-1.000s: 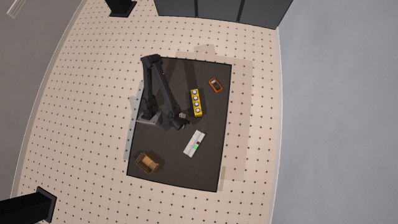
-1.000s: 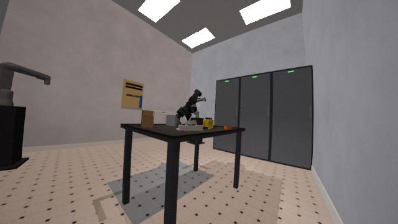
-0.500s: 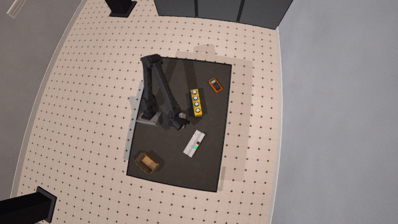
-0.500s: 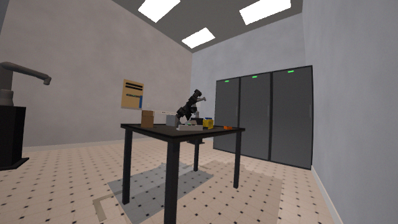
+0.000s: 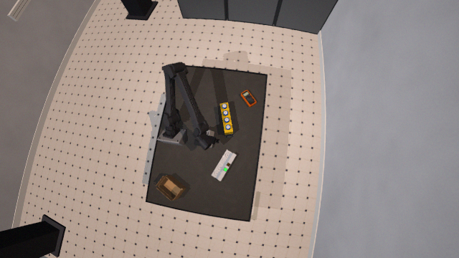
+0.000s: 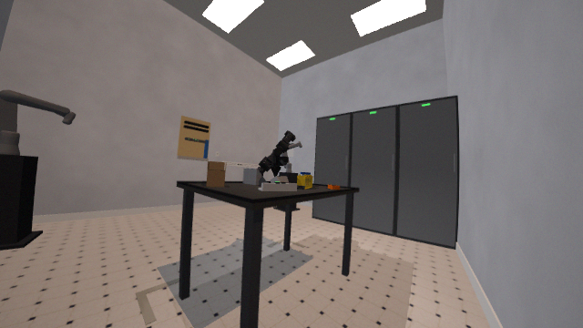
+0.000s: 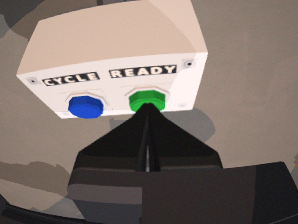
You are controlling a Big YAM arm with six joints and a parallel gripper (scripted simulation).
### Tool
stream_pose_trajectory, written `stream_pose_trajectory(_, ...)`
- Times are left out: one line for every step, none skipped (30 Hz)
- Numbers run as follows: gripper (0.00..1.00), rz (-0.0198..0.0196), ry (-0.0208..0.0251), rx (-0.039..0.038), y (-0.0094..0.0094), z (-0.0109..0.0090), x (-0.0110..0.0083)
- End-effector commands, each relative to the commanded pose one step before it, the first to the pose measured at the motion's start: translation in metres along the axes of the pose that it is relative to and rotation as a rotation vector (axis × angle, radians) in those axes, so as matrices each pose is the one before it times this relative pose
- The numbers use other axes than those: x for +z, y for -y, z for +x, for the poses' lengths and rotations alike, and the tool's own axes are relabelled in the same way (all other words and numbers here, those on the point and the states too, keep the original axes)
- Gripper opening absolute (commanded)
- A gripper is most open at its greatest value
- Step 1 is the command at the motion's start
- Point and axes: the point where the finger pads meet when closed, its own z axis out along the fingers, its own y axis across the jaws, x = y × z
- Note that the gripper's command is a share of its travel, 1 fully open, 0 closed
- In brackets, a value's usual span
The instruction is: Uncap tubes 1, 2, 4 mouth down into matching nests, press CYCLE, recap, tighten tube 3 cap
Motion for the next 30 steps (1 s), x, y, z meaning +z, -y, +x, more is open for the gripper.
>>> stream_pose_trajectory(0.00, 0.00021, -0.01273, -0.00922, -0.00027, -0.00274, 0.00896)
stream_pose_trajectory(0.00, 0.00000, 0.00000, 0.00000, 0.00000, 0.00000, 0.00000)
stream_pose_trajectory(0.00, 0.00000, 0.00000, 0.00000, 0.00000, 0.00000, 0.00000)
stream_pose_trajectory(0.00, 0.00000, 0.00000, 0.00000, 0.00000, 0.00000, 0.00000)
stream_pose_trajectory(0.00, 0.00000, 0.00000, 0.00000, 0.00000, 0.00000, 0.00000)
stream_pose_trajectory(0.00, 0.00000, 0.00000, 0.00000, 0.00000, 0.00000, 0.00000)
stream_pose_trajectory(0.00, 0.00000, 0.00000, 0.00000, 0.00000, 0.00000, 0.00000)
stream_pose_trajectory(0.00, 0.00000, 0.00000, 0.00000, 0.00000, 0.00000, 0.00000)
stream_pose_trajectory(0.00, 0.00000, 0.00000, 0.00000, 0.00000, 0.00000, 0.00000)
stream_pose_trajectory(0.00, 0.00000, 0.00000, 0.00000, 0.00000, 0.00000, 0.00000)
stream_pose_trajectory(0.00, 0.00000, 0.00000, 0.00000, 0.00000, 0.00000, 0.00000)
stream_pose_trajectory(0.00, 0.00000, 0.00000, 0.00000, 0.00000, 0.00000, 0.00000)
stream_pose_trajectory(0.00, 0.00000, 0.00000, 0.00000, 0.00000, 0.00000, 0.00000)
stream_pose_trajectory(0.00, 0.00000, 0.00000, 0.00000, 0.00000, 0.00000, 0.00000)
stream_pose_trajectory(0.00, 0.00000, 0.00000, 0.00000, 0.00000, 0.00000, 0.00000)
stream_pose_trajectory(0.00, 0.00000, 0.00000, 0.00000, 0.00000, 0.00000, 0.00000)
stream_pose_trajectory(0.00, 0.00000, 0.00000, 0.00000, 0.00000, 0.00000, 0.00000)
stream_pose_trajectory(0.00, 0.00000, 0.00000, 0.00000, 0.00000, 0.00000, 0.00000)
stream_pose_trajectory(0.00, 0.00000, 0.00000, 0.00000, 0.00000, 0.00000, 0.00000)
stream_pose_trajectory(0.00, 0.00000, 0.00000, 0.00000, 0.00000, 0.00000, 0.00000)
stream_pose_trajectory(0.00, 0.01026, 0.02285, -0.01203, 0.00168, -0.00774, -0.01031)
stream_pose_trajectory(0.00, -0.01228, -0.02471, 0.01407, -0.00224, 0.00944, 0.01159)
stream_pose_trajectory(0.00, -0.00008, 0.00003, 0.00001, -0.00001, 0.00001, 0.00067)
stream_pose_trajectory(0.00, 0.00041, -0.00028, 0.00000, 0.00007, 0.00005, 0.00017)
stream_pose_trajectory(0.00, 0.00000, 0.00000, 0.00000, 0.00000, 0.00000, 0.00000)
stream_pose_trajectory(0.00, 0.00000, 0.00000, 0.00000, 0.00000, 0.00000, 0.00000)
stream_pose_trajectory(0.00, 0.00214, 0.00298, -0.00279, 0.00032, -0.00209, -0.00117)
stream_pose_trajectory(0.00, 0.00008, 0.00007, -0.00008, 0.00001, -0.00006, -0.00003)
stream_pose_trajectory(0.00, 0.00000, 0.00000, 0.00000, 0.00000, 0.00000, 0.00000)
stream_pose_trajectory(0.00, 0.00000, 0.00000, 0.00000, 0.00000, 0.00000, 0.00000)
